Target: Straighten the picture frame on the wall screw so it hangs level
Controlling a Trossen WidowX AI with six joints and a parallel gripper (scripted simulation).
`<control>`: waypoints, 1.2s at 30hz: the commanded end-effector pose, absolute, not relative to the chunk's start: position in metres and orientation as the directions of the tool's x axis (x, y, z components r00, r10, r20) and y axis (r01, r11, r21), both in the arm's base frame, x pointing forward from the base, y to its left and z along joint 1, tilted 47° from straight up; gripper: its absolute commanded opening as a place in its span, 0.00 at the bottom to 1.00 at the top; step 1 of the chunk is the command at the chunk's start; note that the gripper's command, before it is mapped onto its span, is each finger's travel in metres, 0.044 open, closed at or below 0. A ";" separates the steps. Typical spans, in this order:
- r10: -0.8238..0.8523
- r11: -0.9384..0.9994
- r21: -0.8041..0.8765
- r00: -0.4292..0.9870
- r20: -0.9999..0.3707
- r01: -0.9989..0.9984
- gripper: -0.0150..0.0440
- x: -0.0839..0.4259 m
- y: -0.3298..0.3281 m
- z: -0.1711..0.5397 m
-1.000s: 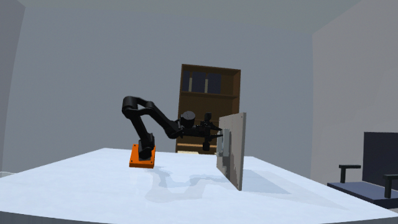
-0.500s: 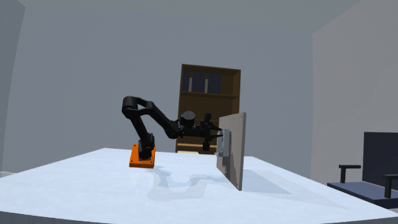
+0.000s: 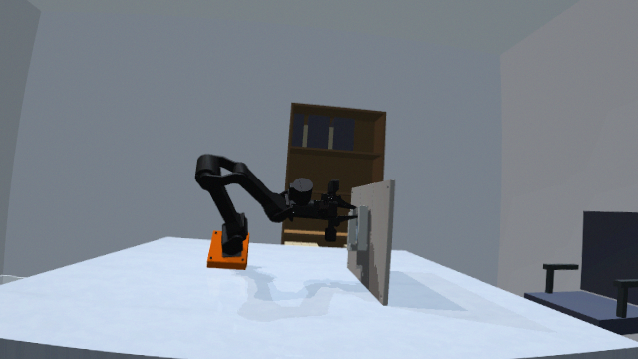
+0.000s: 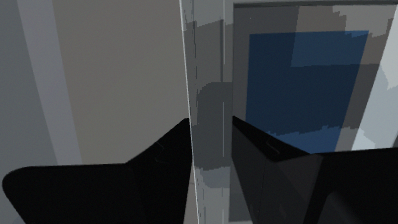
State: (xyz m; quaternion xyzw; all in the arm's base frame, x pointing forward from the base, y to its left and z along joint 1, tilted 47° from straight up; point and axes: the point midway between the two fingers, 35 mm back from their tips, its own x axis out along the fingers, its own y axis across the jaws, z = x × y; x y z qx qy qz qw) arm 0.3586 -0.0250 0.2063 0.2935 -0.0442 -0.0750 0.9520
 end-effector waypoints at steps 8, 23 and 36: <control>-0.159 0.817 0.567 0.986 0.048 0.104 0.25 0.359 -0.024 0.209; -0.159 0.817 0.567 0.986 0.048 0.104 0.25 0.359 -0.024 0.210; -0.159 0.817 0.567 0.986 0.048 0.104 0.25 0.359 -0.025 0.213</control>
